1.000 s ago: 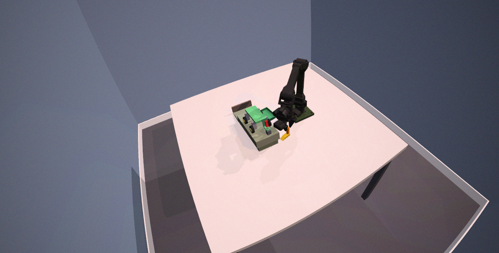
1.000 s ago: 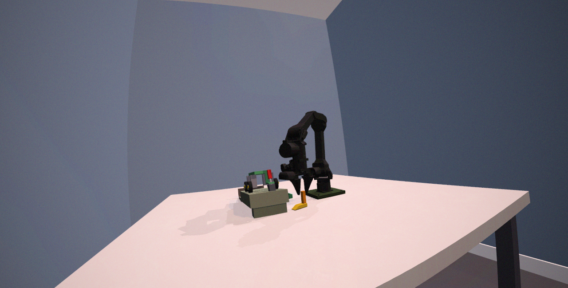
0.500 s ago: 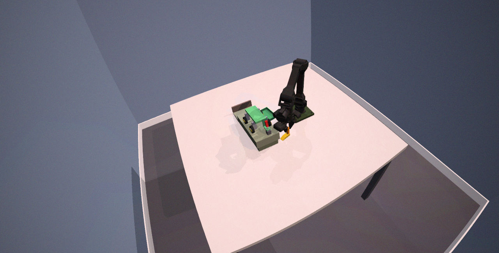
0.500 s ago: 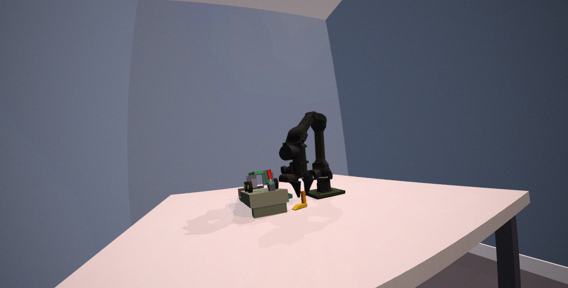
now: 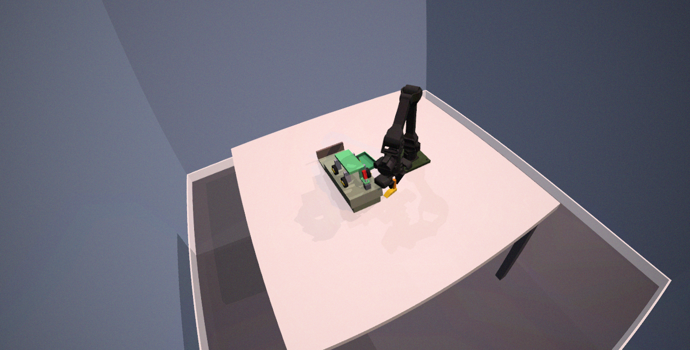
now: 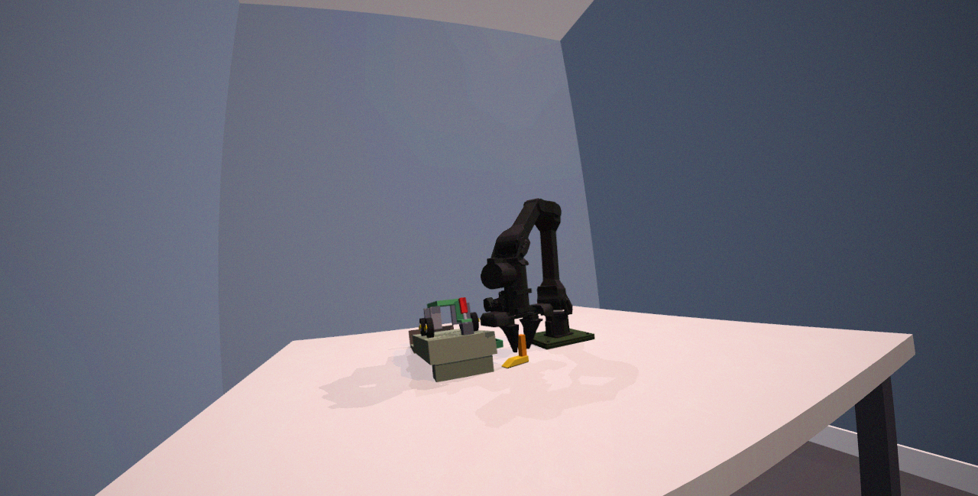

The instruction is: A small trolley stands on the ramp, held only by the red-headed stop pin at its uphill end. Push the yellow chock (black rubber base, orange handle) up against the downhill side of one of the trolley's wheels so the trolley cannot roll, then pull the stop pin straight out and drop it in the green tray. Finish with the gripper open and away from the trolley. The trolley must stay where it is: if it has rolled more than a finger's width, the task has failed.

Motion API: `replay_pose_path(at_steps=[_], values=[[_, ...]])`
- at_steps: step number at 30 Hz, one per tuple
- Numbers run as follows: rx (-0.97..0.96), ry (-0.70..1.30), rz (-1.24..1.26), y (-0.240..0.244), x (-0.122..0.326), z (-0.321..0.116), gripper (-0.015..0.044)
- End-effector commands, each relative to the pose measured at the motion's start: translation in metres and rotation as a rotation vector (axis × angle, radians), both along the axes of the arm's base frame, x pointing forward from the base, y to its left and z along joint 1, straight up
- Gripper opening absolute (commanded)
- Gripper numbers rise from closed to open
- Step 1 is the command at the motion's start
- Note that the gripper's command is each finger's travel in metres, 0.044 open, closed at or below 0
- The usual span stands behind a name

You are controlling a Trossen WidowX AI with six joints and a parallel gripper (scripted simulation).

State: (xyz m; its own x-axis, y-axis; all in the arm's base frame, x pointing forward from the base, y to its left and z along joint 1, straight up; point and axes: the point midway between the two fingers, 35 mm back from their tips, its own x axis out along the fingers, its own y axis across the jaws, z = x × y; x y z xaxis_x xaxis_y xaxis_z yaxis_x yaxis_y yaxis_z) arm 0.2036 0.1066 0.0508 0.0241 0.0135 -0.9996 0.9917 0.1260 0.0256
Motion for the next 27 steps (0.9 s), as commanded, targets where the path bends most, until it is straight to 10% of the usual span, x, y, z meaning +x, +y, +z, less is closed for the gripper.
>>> replay_pose_path(at_steps=[1,13,27], values=[[0.0,-0.001,0.0,0.0,0.0,0.0,0.0111],[0.0,0.0,0.0,0.0,0.0,0.001,0.0],[0.001,0.008,-0.005,-0.003,-0.003,0.048,0.0]])
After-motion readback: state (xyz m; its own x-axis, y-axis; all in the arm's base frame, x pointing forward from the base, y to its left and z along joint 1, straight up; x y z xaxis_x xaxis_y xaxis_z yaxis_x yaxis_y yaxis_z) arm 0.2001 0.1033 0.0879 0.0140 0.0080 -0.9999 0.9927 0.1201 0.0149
